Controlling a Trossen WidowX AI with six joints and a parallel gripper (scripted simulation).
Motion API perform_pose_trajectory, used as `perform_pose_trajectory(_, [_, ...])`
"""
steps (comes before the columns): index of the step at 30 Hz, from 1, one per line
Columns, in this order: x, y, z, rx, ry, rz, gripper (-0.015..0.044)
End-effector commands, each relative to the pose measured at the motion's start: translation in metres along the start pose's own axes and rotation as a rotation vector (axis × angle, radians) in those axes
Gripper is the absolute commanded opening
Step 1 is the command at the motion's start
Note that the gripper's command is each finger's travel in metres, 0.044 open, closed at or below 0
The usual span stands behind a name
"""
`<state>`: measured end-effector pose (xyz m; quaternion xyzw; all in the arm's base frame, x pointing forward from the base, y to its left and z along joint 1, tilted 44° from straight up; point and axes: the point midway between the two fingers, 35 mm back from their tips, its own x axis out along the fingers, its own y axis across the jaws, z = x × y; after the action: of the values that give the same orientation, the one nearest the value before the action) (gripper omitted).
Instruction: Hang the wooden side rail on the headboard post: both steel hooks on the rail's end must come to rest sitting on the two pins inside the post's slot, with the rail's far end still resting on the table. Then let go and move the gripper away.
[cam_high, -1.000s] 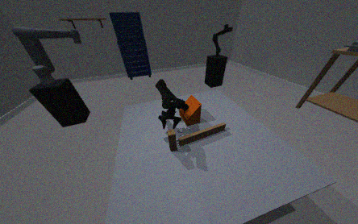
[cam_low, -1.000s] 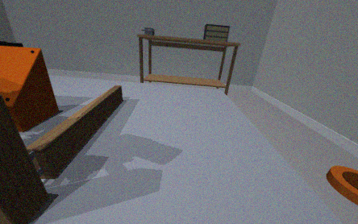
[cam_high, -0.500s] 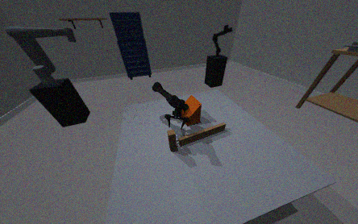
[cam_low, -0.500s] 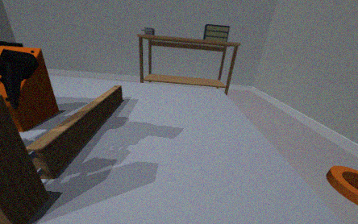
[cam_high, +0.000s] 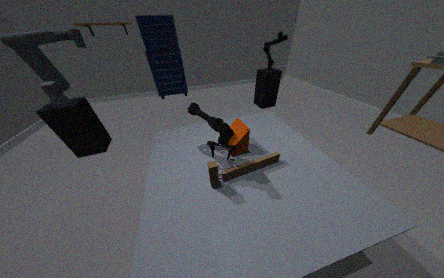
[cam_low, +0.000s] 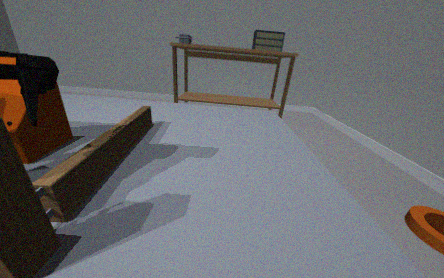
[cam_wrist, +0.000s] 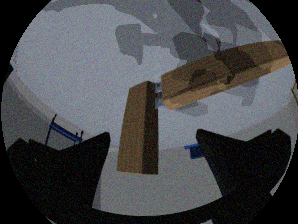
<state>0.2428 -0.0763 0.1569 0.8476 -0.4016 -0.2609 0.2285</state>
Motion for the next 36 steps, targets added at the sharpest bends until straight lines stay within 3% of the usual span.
perform_pose_trajectory(1, [0.000,0.000,0.001,0.003,-0.001,0.006,0.0440])
perform_pose_trajectory(13, [-0.001,0.002,-0.006,-0.072,0.006,-0.008,0.0440])
perform_pose_trajectory(21, [0.002,-0.034,-0.003,-0.557,0.030,-0.082,0.0440])
perform_pose_trajectory(36, [0.009,-0.047,-0.015,-1.188,0.080,0.063,0.0440])
